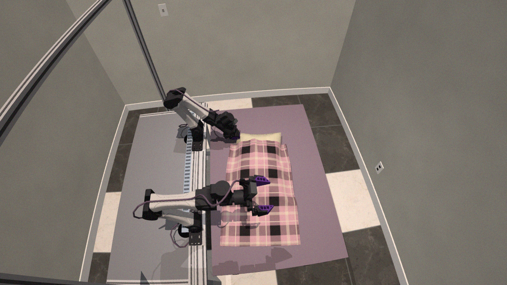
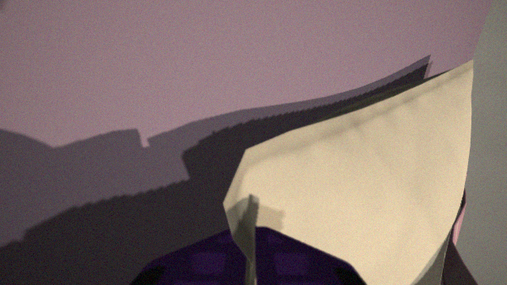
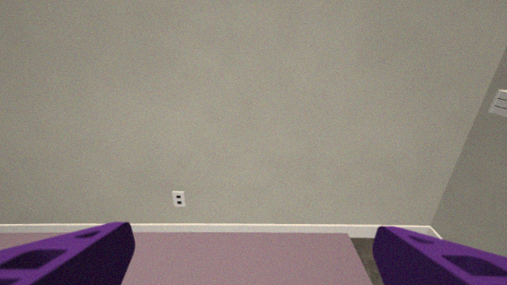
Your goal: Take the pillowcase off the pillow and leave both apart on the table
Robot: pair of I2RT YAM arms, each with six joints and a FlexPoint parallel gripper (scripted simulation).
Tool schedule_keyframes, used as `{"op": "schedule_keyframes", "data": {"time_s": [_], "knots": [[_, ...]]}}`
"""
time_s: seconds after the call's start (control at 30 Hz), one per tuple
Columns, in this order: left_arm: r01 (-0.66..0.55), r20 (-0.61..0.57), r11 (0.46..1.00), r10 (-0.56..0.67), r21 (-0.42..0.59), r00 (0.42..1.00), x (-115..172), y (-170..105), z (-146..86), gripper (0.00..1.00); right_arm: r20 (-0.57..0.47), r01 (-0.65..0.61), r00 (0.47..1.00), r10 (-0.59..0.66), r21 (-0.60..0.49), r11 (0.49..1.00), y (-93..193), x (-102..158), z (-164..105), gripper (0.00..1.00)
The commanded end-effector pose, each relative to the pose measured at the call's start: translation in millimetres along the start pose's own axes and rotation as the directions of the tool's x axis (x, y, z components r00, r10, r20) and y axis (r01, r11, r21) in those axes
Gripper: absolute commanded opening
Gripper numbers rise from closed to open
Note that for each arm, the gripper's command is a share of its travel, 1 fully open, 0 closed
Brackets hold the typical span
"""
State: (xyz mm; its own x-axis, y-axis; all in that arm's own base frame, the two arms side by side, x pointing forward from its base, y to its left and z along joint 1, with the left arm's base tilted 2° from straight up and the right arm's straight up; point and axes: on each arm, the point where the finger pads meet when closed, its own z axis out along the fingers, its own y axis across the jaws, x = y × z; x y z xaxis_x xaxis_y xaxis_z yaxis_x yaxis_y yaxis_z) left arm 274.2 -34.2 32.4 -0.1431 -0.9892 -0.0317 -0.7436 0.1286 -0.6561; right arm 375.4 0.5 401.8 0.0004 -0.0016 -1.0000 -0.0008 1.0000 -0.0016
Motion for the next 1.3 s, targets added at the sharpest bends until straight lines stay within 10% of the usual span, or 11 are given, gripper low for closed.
{"op": "schedule_keyframes", "data": {"time_s": [0.0, 1.27], "knots": [[-0.008, 0.000, 1.000, 0.008, -0.007, 1.000, -0.3, 5.7, 0.3, 0.05, 0.015, -0.009, 1.000, 0.009, -0.012, 1.000, 2.9, -10.0, -0.6, 1.00], [-0.008, 0.000, 1.000, 0.008, -0.007, 1.000, -0.3, 5.7, 0.3, 0.00, 0.015, -0.009, 1.000, 0.009, -0.012, 1.000, 2.9, -10.0, -0.6, 1.00]]}}
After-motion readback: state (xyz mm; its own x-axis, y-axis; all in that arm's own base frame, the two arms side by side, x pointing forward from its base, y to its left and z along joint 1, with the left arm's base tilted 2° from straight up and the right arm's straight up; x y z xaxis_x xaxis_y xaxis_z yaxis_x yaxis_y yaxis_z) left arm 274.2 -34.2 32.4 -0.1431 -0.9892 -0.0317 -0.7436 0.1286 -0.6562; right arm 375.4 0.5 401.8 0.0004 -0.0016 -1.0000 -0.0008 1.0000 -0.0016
